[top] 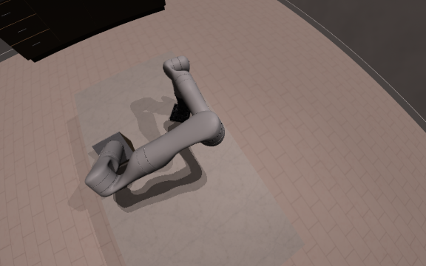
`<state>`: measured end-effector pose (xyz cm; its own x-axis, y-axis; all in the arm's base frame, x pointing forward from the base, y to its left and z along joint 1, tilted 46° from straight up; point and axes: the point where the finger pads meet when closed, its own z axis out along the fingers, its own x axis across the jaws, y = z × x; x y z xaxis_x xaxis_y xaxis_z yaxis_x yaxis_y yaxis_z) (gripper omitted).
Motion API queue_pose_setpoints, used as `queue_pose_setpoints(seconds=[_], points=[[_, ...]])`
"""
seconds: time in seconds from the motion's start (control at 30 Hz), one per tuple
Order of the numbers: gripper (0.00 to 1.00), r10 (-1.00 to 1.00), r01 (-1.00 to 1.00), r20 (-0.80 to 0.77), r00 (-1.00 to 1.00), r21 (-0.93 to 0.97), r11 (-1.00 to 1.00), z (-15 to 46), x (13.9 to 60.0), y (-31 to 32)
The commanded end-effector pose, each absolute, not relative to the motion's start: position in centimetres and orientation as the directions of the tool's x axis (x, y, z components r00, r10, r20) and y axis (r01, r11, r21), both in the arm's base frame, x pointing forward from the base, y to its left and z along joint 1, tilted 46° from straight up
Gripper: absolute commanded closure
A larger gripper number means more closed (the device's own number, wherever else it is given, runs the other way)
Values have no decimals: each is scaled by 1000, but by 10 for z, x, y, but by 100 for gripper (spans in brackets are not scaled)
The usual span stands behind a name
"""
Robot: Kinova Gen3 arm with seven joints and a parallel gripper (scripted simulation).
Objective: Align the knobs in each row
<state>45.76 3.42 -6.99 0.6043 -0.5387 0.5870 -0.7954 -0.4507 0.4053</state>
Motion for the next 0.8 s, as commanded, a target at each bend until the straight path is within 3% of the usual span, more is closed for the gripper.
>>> queue_pose_setpoints(seconds=[0.0, 0.77], points=[[70, -539, -795, 587, 604, 404, -452, -69, 458, 35], [70, -445, -669, 501, 742, 506, -545, -69, 458, 35]])
